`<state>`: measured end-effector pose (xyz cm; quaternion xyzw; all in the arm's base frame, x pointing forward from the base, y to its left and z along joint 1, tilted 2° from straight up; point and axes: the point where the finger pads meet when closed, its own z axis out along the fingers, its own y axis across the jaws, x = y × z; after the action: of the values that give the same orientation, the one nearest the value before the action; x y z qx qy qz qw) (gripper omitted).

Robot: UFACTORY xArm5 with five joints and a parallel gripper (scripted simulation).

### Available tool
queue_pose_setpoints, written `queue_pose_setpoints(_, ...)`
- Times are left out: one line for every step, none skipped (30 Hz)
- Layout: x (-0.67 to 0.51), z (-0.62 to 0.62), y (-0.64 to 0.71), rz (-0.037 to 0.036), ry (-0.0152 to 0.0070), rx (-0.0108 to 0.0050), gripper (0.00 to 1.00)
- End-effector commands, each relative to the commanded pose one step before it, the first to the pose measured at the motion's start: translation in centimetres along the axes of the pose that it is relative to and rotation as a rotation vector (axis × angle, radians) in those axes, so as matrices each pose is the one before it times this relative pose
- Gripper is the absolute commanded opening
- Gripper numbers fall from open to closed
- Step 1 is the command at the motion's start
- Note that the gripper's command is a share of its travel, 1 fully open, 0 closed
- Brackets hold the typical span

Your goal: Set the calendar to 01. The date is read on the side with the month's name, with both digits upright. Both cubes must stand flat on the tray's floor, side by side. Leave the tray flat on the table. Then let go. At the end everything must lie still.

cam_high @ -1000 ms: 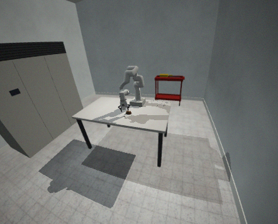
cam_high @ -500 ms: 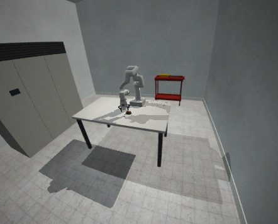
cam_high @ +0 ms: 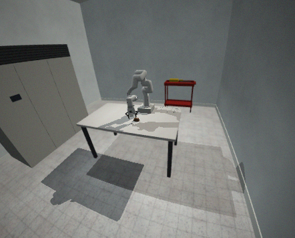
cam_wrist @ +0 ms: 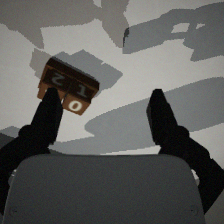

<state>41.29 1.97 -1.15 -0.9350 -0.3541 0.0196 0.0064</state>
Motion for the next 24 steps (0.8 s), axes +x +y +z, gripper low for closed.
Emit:
queue_pose_setpoints(0.105, -0.112, 0.083, -0.00002, 0.00274, -0.00218, 1.00)
queue_pose_setpoints(0.000, 0.000, 0.000, 0.00000, 0.00000, 0.00000, 1.00)
queue_pose_setpoints(0.000, 0.000, 0.000, 0.00000, 0.00000, 0.00000, 1.00)
queue_pose_setpoints(0.000, -0.004, 0.000, 0.00000, 0.00000, 0.00000, 1.00)
queue_pose_setpoints(0.000, -0.027, 0.000, 0.00000, 0.00000, 0.00000, 1.00)
queue_pose_setpoints(0.001, -0.066, -0.001, 0.00000, 0.00000, 0.00000, 1.00)
queue_pose_setpoints(0.001, -0.117, -0.001, 0.00000, 0.00000, 0.00000, 1.00)
queue_pose_setpoints(0.001, -0.175, -0.002, 0.00000, 0.00000, 0.00000, 1.00)
queue_pose_setpoints(0.002, -0.236, -0.003, 0.00000, 0.00000, 0.00000, 1.00)
queue_pose_setpoints(0.002, -0.297, -0.003, 0.00000, 0.00000, 0.00000, 1.00)
queue_pose_setpoints(0.003, -0.352, -0.004, 0.00000, 0.00000, 0.00000, 1.00)
queue_pose_setpoints(0.003, -0.399, -0.004, 0.00000, 0.00000, 0.00000, 1.00)
queue_pose_setpoints(0.004, -0.434, -0.005, 0.00000, 0.00000, 0.00000, 1.00)
queue_pose_setpoints(0.004, -0.457, -0.005, 0.00000, 0.00000, 0.00000, 1.00)
queue_pose_setpoints(0.004, -0.468, -0.005, 0.00000, 0.00000, 0.00000, 1.00)
queue_pose_setpoints(0.004, -0.466, -0.005, 0.00000, 0.00000, 0.00000, 1.00)
queue_pose_setpoints(0.004, -0.451, -0.005, 0.00000, 0.00000, 0.00000, 1.00)
queue_pose_setpoints(0.004, -0.425, -0.004, 0.00000, 0.00000, 0.00000, 1.00)
queue_pose_setpoints(0.000, 0.000, 0.000, 0.00000, 0.00000, 0.00000, 1.00)
queue_pose_setpoints(0.000, 0.000, 0.000, 0.00000, 0.00000, 0.00000, 1.00)
queue_pose_setpoints(0.003, -0.387, -0.004, 0.00000, 0.00000, 0.00000, 1.00)
queue_pose_setpoints(0.003, -0.341, -0.004, 0.00000, 0.00000, 0.00000, 1.00)
queue_pose_setpoints(0.002, -0.288, -0.003, 0.00000, 0.00000, 0.00000, 1.00)
queue_pose_setpoints(0.002, -0.230, -0.003, 0.00000, 0.00000, 0.00000, 1.00)
